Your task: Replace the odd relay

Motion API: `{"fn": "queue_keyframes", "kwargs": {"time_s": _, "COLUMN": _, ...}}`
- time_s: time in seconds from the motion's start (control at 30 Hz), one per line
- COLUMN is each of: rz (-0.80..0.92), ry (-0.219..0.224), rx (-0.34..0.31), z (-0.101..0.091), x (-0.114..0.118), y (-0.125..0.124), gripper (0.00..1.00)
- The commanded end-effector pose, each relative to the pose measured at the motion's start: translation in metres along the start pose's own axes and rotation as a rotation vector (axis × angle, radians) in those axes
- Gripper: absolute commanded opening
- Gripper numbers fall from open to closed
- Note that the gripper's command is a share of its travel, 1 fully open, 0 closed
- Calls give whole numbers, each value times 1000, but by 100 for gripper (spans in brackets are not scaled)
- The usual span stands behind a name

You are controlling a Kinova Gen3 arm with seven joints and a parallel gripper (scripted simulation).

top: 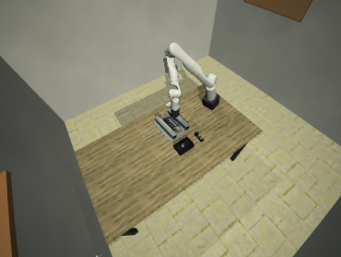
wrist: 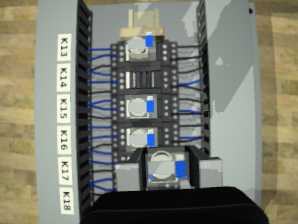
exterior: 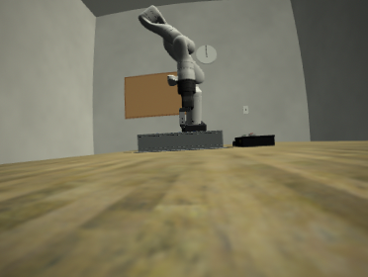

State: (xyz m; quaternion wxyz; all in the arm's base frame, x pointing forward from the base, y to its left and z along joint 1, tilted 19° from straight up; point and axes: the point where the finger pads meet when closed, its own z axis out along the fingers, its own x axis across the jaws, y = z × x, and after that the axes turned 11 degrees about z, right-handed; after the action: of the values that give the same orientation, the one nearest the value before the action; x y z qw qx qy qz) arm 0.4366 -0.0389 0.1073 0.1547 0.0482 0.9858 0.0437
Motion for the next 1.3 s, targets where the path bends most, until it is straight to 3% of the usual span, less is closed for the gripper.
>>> {"fn": "queue_keyframes", "kwargs": {"time_s": 0.0, "rz": 20, "ry": -2, "rx": 0, "z": 0, "x": -5, "y": -13, "gripper": 0}}
{"fn": "queue_keyframes", "kwargs": {"time_s": 0.87, "rz": 30, "ry": -1, "rx": 0, "z": 2, "x": -40, "y": -85, "gripper": 0}}
{"fn": "queue_keyframes", "kwargs": {"time_s": 1.27, "rz": 27, "ry": -2, "rx": 1, "z": 2, "x": -38, "y": -79, "gripper": 0}}
